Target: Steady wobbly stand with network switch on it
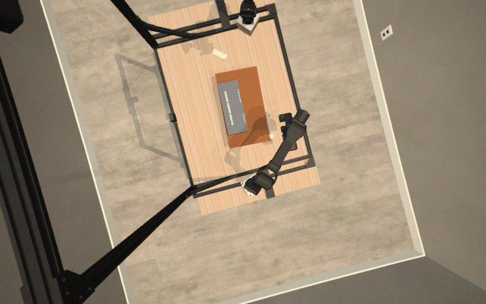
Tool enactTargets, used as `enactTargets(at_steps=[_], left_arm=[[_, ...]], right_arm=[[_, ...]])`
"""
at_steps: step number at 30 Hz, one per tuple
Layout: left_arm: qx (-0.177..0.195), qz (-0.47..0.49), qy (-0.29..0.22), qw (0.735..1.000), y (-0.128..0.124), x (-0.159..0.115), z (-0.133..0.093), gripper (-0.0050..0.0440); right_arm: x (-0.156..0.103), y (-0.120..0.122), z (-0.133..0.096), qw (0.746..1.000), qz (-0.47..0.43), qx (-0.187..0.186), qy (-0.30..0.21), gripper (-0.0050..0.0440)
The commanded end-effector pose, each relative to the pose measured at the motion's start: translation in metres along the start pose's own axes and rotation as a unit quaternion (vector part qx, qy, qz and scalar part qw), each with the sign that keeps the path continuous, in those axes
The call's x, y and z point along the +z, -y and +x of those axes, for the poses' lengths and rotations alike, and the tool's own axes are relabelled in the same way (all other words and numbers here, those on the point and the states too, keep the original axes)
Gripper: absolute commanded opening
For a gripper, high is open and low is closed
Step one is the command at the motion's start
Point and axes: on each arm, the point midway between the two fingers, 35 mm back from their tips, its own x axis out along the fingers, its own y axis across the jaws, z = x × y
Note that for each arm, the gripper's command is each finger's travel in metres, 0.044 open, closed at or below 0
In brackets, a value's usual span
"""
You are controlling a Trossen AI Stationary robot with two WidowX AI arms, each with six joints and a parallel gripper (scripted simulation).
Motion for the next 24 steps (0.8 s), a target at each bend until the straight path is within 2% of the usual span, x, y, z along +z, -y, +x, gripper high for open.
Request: enactTargets(at_steps=[1,5,12,17,22,24], left_arm=[[0.003,-0.011,-0.115,0.993,-0.002,-0.075,-0.008,0.044],[0.009,-0.02,-0.222,0.975,-0.004,-0.137,-0.028,0.044],[0.01,-0.018,-0.23,0.973,-0.004,-0.142,-0.027,0.044],[0.02,-0.029,-0.352,0.935,-0.007,-0.208,-0.065,0.044],[0.034,-0.04,-0.467,0.883,-0.01,-0.264,-0.115,0.044],[0.034,-0.04,-0.467,0.883,-0.01,-0.264,-0.115,0.044]], right_arm=[[0.0,0.0,0.0,1.0,0.0,0.0,0.0,0.0],[0.0,0.0,0.0,1.0,0.0,0.0,0.0,0.0],[0.0,0.0,0.0,1.0,0.0,0.0,0.0,0.0],[0.0,0.0,0.0,1.0,0.0,0.0,0.0,0.0],[0.0,0.0,0.0,1.0,0.0,0.0,0.0,0.0],[0.0,0.0,0.0,1.0,0.0,0.0,0.0,0.0]])
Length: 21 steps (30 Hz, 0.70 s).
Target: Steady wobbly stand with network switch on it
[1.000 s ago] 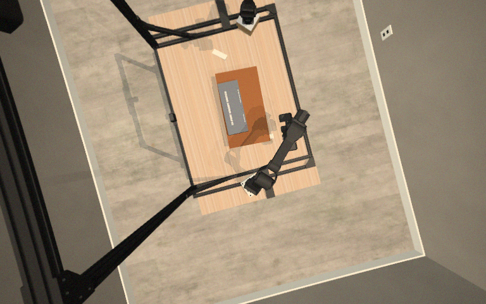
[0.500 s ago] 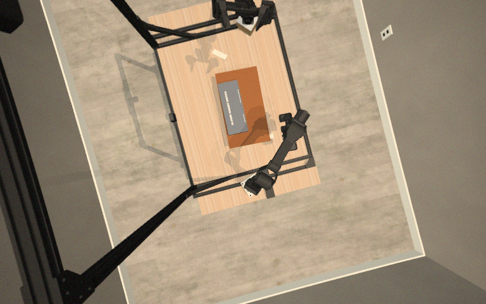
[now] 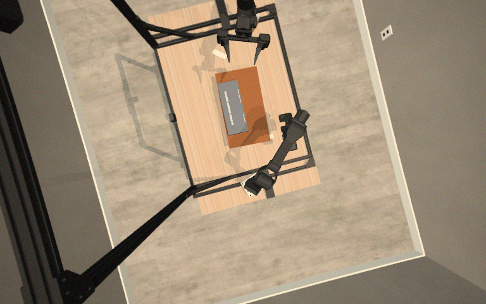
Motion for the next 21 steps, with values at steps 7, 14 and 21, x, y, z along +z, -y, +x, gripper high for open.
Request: enactTargets(at_steps=[7,14,21], left_arm=[[0.011,-0.011,-0.096,0.995,-0.007,-0.058,0.004,0.044],[0.035,-0.033,-0.263,0.964,-0.019,-0.156,-0.013,0.044],[0.039,-0.036,-0.286,0.957,-0.021,-0.169,-0.018,0.044]], right_arm=[[0.0,0.0,0.0,1.0,0.0,0.0,0.0,0.0],[0.0,0.0,0.0,1.0,0.0,0.0,0.0,0.0],[0.0,0.0,0.0,1.0,0.0,0.0,0.0,0.0]])
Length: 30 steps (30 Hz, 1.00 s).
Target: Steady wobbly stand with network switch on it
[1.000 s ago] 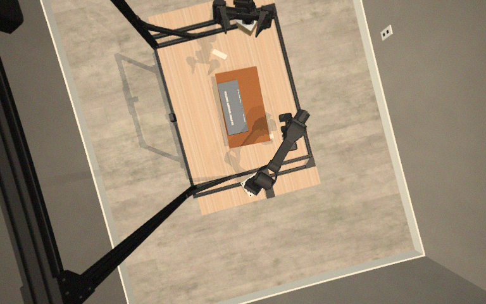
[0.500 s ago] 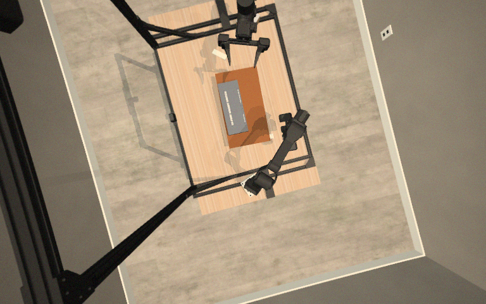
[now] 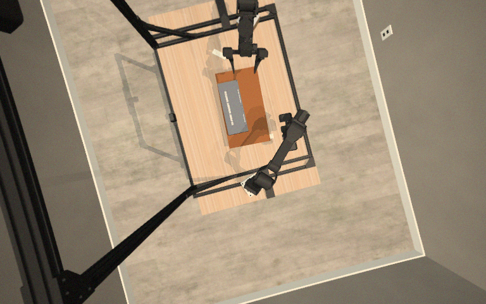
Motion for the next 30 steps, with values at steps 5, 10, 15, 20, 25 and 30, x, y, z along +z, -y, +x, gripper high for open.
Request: enactTargets(at_steps=[5,10,15,20,25,30], left_arm=[[0.019,-0.017,-0.111,0.994,-0.011,-0.062,0.008,0.044],[0.041,-0.037,-0.227,0.972,-0.022,-0.128,0.004,0.044],[0.046,-0.041,-0.25,0.966,-0.025,-0.14,0.001,0.044],[0.056,-0.046,-0.298,0.952,-0.028,-0.164,-0.005,0.044],[0.08,-0.066,-0.401,0.91,-0.036,-0.22,-0.027,0.044],[0.095,-0.078,-0.46,0.879,-0.04,-0.25,-0.045,0.044]], right_arm=[[0.0,0.0,0.0,1.0,0.0,0.0,0.0,0.0],[0.0,0.0,0.0,1.0,0.0,0.0,0.0,0.0],[0.0,0.0,0.0,1.0,0.0,0.0,0.0,0.0],[0.0,0.0,0.0,1.0,0.0,0.0,0.0,0.0],[0.0,0.0,0.0,1.0,0.0,0.0,0.0,0.0],[0.0,0.0,0.0,1.0,0.0,0.0,0.0,0.0]])
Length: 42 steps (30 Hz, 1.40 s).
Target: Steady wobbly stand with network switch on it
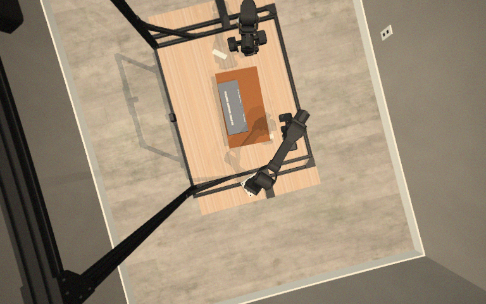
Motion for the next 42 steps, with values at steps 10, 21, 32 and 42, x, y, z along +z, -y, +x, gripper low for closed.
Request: enactTargets(at_steps=[10,21,32,42], left_arm=[[0.004,-0.003,-0.017,1.0,-0.003,-0.009,0.005,0.044],[0.004,-0.003,-0.017,1.0,-0.003,-0.009,0.005,0.044],[0.004,-0.004,-0.021,1.0,-0.003,-0.01,0.006,0.044],[0.004,-0.004,-0.02,1.0,-0.003,-0.01,0.006,0.044]], right_arm=[[0.038,-0.044,-0.045,0.984,-0.052,0.118,0.12,0.044],[0.063,-0.076,-0.1,0.948,-0.091,0.206,0.226,0.044],[0.082,-0.105,-0.231,0.834,-0.143,0.333,0.415,0.044],[0.077,-0.103,-0.275,0.79,-0.152,0.364,0.47,0.044]])
